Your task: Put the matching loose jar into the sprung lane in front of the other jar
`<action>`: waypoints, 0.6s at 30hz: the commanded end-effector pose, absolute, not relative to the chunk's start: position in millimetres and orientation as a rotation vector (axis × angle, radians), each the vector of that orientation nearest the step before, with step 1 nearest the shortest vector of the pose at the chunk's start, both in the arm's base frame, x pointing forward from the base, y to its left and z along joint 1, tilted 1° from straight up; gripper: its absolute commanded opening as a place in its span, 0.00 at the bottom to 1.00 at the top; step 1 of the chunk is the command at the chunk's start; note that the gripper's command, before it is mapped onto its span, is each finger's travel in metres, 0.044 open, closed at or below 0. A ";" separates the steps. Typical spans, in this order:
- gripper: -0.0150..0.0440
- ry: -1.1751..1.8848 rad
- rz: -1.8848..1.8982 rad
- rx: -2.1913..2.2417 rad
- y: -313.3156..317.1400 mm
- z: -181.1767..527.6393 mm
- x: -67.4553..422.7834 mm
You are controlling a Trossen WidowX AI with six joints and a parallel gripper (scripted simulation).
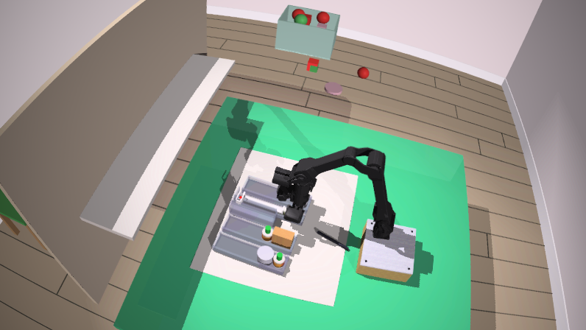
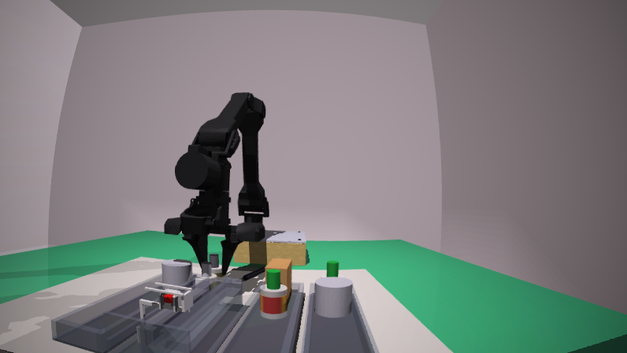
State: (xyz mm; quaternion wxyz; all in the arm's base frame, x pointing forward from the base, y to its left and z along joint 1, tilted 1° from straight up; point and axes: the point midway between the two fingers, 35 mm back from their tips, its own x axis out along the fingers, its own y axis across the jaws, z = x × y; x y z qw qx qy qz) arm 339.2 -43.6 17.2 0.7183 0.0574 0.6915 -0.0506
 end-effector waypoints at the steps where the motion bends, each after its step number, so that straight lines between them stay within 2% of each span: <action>1: 0.25 1.513 -0.113 0.127 -44.0 15.9 342.9; 18: 0.25 1.514 -0.113 0.127 -43.8 9.7 341.9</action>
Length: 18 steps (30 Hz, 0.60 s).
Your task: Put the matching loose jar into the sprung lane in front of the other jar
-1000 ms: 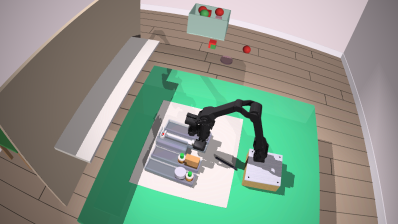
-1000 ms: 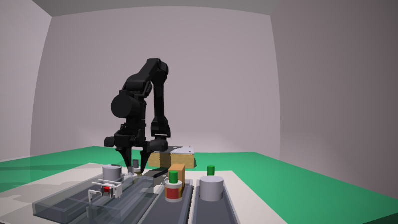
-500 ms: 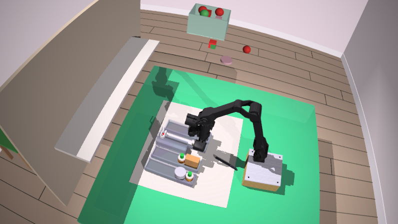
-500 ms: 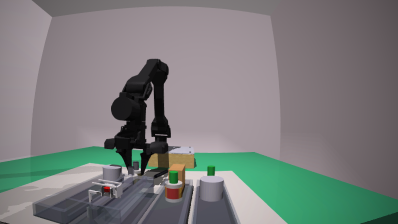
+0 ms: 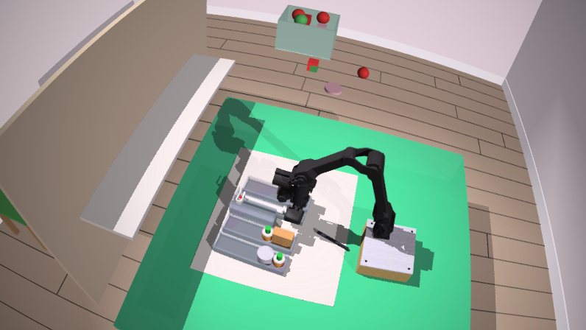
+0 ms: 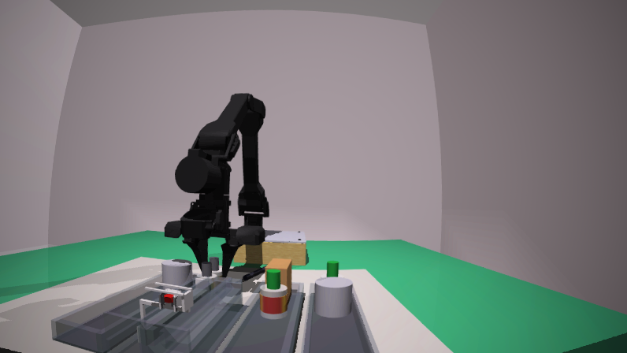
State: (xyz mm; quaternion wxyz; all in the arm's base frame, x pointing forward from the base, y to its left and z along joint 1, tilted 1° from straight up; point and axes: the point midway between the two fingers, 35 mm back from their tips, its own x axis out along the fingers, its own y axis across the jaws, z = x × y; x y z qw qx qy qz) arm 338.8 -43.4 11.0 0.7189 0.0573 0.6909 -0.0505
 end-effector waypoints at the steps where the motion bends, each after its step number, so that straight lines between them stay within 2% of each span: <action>1: 0.25 1.514 -0.113 0.127 -43.8 9.3 341.8; 18: 0.25 1.514 -0.113 0.127 -43.3 8.6 339.1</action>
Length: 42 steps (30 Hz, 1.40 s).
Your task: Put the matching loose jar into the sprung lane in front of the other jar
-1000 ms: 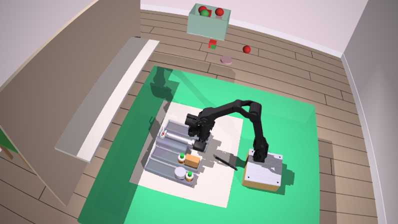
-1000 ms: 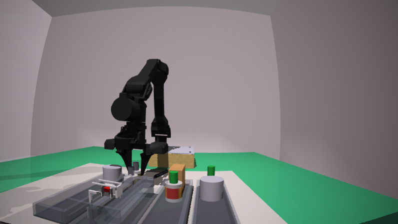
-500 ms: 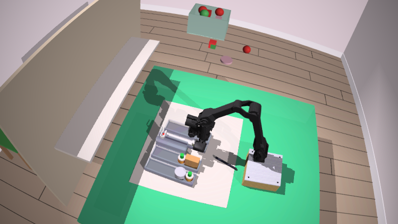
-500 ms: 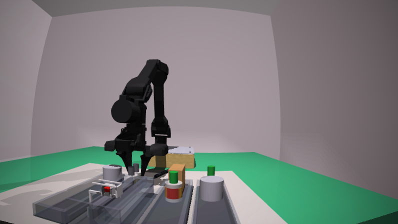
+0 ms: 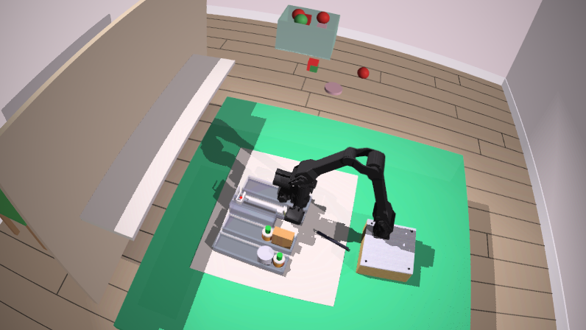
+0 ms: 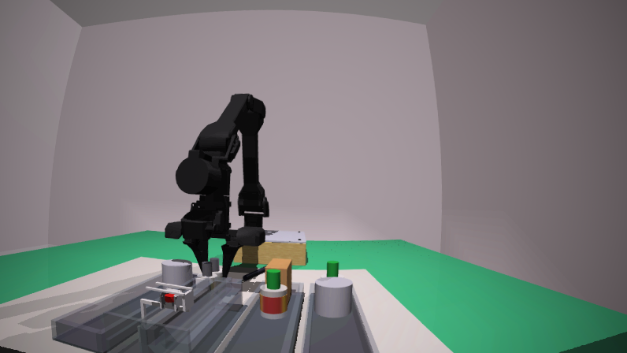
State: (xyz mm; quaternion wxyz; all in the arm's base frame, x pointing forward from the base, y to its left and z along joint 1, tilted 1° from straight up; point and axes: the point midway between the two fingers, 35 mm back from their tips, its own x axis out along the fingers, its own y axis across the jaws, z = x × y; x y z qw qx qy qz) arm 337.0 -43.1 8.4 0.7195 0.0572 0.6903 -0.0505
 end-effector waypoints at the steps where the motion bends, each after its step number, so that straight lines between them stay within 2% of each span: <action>1: 0.25 1.514 -0.113 0.127 -43.3 8.6 338.9; 42: 0.25 1.515 -0.113 0.127 -42.1 7.8 330.1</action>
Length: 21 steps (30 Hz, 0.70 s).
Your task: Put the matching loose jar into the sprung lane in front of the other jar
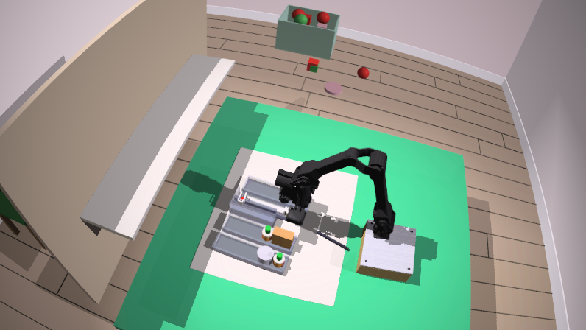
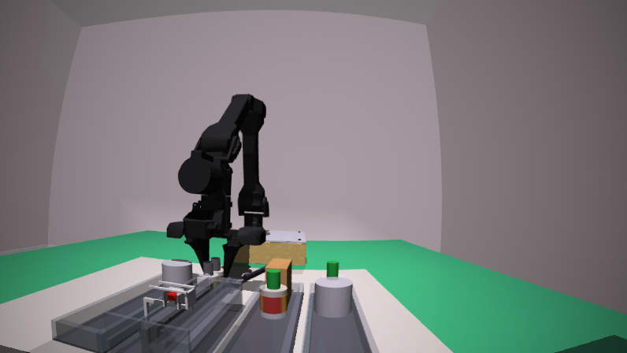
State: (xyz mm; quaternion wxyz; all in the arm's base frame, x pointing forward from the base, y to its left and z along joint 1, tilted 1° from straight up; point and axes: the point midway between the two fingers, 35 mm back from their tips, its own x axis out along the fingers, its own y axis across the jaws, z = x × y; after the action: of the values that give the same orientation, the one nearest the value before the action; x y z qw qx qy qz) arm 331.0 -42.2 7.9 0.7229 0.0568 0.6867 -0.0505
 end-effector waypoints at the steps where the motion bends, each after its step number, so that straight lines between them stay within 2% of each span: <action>1: 0.25 1.515 -0.113 0.127 -42.1 7.8 330.1; 7: 0.25 1.515 -0.113 0.127 -42.1 7.8 330.1; 17: 0.70 1.515 -0.113 0.127 -42.2 7.8 330.6; 21: 0.71 1.515 -0.113 0.127 -42.2 8.9 330.6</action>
State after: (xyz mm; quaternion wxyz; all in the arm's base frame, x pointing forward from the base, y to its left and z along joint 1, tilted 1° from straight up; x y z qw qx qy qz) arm 330.7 -42.1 7.8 0.7237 0.0569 0.6859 -0.0505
